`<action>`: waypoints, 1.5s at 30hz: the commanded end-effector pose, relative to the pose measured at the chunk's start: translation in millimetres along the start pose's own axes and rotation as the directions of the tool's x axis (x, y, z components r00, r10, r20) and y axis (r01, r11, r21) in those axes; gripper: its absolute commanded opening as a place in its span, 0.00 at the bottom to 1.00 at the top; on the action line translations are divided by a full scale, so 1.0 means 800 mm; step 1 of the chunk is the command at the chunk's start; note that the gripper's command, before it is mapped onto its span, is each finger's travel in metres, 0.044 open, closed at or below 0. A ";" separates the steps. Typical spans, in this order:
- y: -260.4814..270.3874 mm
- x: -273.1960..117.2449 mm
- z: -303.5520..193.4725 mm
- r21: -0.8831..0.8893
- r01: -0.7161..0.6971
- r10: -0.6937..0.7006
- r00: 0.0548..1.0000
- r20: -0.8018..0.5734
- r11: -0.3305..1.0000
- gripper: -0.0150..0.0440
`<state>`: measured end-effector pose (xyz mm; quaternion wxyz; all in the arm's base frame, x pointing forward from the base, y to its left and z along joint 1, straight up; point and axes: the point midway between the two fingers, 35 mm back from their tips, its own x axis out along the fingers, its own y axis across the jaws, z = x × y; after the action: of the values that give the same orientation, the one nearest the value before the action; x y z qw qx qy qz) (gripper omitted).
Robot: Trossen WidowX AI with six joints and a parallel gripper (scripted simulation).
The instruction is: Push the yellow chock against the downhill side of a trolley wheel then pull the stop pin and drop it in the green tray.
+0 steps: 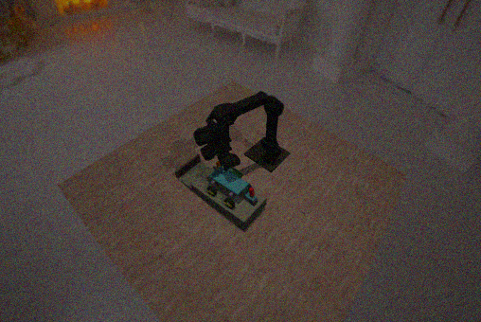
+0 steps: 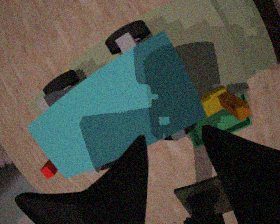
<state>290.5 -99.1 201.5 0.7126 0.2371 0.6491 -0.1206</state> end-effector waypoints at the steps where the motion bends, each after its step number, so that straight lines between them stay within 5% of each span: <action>1: 0.022 -0.001 -0.001 0.142 -0.020 0.022 1.000 -0.011 0.990 0.58; 12: 0.081 -0.002 -0.013 0.526 -0.030 0.065 0.997 -0.047 0.850 0.58; 25: 0.147 -0.005 -0.039 0.860 0.035 0.106 0.989 -0.103 0.508 0.58; 30: 0.168 -0.006 -0.050 0.928 0.074 0.117 0.985 -0.125 0.366 0.58; 45: 0.170 0.006 -0.052 0.930 0.075 0.118 0.985 -0.125 0.360 0.58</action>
<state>320.2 36.4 223.3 0.4003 0.6135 0.5219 -0.4370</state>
